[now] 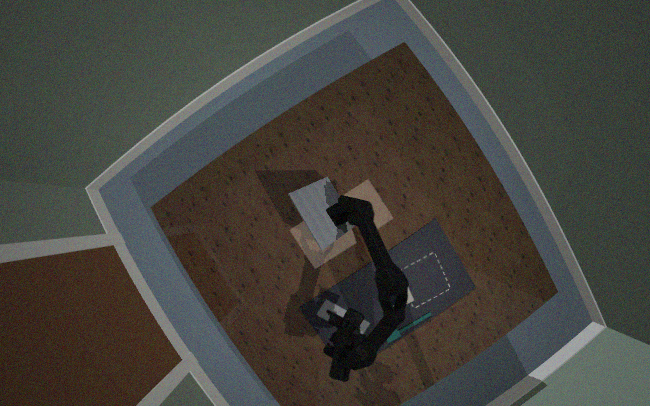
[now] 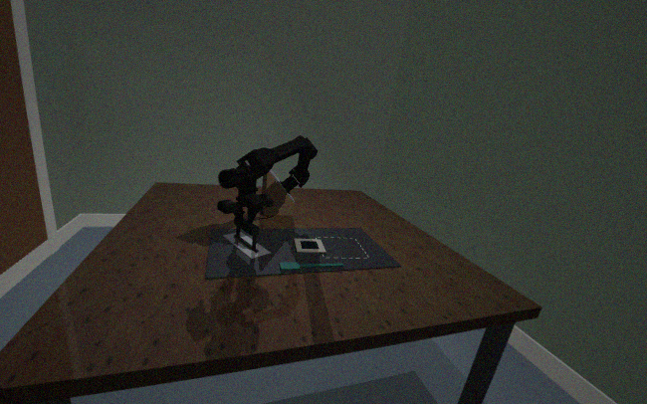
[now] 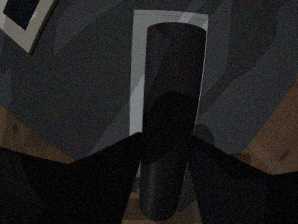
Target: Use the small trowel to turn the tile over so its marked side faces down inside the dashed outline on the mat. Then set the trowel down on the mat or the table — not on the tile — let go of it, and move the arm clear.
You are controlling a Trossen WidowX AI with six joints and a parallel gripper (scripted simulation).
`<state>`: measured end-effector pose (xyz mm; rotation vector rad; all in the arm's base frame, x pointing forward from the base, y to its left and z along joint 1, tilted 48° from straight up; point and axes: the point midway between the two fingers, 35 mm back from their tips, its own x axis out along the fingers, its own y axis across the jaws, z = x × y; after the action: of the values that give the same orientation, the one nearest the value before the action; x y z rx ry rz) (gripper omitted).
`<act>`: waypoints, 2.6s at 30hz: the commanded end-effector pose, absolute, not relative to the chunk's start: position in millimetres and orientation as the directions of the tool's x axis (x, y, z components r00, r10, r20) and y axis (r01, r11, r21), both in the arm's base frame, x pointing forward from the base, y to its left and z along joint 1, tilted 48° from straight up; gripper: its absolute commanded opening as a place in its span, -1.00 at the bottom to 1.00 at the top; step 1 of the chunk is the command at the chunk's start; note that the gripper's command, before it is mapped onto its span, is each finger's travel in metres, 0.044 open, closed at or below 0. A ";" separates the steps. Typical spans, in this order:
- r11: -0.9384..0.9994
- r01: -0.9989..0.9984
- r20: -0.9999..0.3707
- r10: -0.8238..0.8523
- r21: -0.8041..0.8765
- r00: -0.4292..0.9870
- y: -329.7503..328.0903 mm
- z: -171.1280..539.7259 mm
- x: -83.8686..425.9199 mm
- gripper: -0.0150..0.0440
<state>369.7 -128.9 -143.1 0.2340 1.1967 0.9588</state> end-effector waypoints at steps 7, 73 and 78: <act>0.477 -0.745 -0.680 0.732 0.467 0.043 -128.5 -143.5 370.3 -0.05; 0.359 -0.886 -0.692 0.719 0.294 0.061 -169.6 -107.5 366.3 0.53; 0.434 -0.835 -0.709 0.701 0.338 0.077 -170.1 -111.8 367.2 0.53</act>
<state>366.9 -168.1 -110.4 -0.2045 0.9058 1.2055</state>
